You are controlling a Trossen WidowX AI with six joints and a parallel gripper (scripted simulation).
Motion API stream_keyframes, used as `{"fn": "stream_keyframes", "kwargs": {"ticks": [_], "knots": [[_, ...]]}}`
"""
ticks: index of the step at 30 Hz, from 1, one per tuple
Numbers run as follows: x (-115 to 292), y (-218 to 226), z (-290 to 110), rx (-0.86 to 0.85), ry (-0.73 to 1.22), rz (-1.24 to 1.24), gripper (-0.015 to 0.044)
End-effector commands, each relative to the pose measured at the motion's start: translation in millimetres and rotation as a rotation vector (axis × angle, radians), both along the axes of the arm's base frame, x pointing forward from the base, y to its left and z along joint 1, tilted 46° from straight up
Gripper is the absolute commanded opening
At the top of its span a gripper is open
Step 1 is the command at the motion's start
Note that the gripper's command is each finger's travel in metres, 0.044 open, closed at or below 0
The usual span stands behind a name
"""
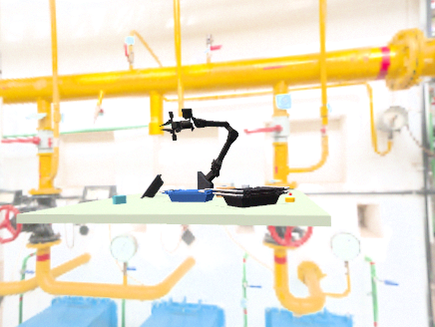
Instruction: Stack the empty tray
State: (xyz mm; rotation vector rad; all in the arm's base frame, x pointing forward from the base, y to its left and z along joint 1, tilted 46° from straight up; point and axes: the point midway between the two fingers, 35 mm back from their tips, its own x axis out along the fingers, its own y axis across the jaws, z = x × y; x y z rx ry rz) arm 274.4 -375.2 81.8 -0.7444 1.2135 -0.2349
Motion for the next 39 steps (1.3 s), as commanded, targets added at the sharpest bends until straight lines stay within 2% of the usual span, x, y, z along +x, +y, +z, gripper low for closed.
{"fn": "stream_keyframes", "kwargs": {"ticks": [1,9,19,32,39], "knots": [[40,43,-50,0.281,0.01,0.055,0.0089],[85,143,-123,0.795,0.128,0.047,0.0089],[95,285,-180,1.38,0.485,-0.212,0.0089],[94,296,-184,1.41,0.515,-0.239,0.0089],[93,317,-205,1.411,0.515,-0.239,0.0089]]}}
